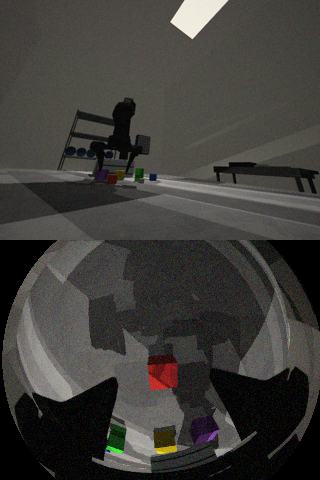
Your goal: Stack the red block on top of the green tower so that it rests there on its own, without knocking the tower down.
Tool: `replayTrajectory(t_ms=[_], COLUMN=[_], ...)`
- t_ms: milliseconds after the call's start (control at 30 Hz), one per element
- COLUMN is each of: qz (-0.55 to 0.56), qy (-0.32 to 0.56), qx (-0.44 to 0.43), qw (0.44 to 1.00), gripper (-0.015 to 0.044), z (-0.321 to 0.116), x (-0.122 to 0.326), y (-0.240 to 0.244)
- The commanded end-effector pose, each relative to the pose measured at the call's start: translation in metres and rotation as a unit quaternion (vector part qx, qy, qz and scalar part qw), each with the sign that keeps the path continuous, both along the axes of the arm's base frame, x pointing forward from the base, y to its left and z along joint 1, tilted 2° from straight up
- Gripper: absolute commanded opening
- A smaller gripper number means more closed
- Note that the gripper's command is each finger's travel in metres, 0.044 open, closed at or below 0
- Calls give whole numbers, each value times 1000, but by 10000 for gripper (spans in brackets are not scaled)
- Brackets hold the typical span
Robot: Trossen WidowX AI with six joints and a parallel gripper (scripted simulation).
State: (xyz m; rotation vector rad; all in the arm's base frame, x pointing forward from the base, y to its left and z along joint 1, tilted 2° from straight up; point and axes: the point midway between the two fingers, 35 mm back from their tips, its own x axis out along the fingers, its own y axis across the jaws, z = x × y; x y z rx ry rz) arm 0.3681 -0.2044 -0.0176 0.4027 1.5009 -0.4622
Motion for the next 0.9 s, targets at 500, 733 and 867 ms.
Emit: replayTrajectory(t_ms=[500, 733, 867], qz=[1, 1, 1], qy=[3, 3, 3], qx=[5, 5, 5], qw=[1000, 1000, 1000], gripper=[440, 440, 440], z=[-31, -31, -31], x=[-3, -3, -3], y=[1, 1, 1])
